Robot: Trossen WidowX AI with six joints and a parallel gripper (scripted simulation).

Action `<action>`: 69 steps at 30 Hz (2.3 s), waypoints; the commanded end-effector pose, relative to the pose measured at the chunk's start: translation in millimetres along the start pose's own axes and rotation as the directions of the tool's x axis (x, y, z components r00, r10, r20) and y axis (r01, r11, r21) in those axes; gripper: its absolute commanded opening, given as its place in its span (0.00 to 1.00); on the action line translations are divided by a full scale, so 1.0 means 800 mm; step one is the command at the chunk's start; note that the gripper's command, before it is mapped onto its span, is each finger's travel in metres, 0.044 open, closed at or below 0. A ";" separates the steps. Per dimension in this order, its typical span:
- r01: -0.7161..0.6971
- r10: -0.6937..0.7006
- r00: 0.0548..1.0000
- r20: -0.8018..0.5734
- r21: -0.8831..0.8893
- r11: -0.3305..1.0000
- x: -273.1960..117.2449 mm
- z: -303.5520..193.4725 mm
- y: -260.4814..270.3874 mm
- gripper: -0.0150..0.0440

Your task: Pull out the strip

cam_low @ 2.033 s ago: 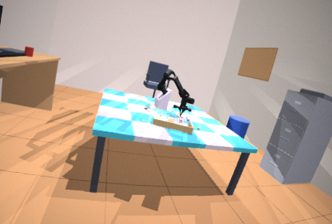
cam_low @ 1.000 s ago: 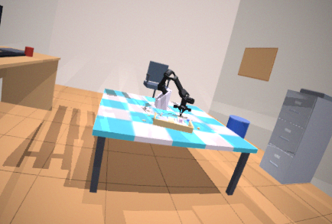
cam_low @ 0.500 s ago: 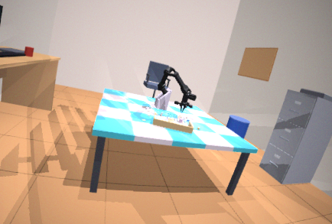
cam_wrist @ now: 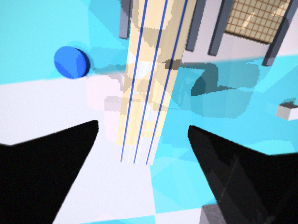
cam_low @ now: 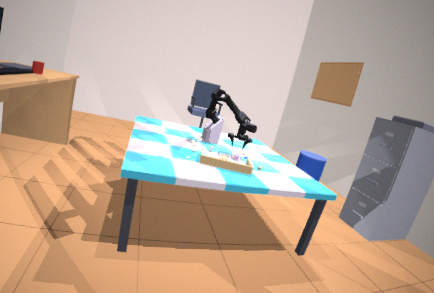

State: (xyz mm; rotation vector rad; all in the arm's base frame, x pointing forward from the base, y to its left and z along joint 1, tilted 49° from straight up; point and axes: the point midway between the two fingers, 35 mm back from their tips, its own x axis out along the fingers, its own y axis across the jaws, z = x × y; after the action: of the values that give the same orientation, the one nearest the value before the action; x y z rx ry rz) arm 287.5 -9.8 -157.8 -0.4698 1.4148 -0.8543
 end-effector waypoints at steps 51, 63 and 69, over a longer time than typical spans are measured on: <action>0.001 -0.001 1.000 0.008 0.005 1.000 -0.006 0.193 -0.029 0.68; 0.002 -0.002 1.000 0.008 0.005 1.000 0.019 0.194 -0.030 0.68; 0.003 -0.003 1.000 0.008 0.005 1.000 0.031 0.194 -0.031 0.68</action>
State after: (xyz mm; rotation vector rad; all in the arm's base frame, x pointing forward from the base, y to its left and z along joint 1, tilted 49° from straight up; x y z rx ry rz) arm 435.7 -68.7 -128.2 -0.4596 1.3908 -0.8557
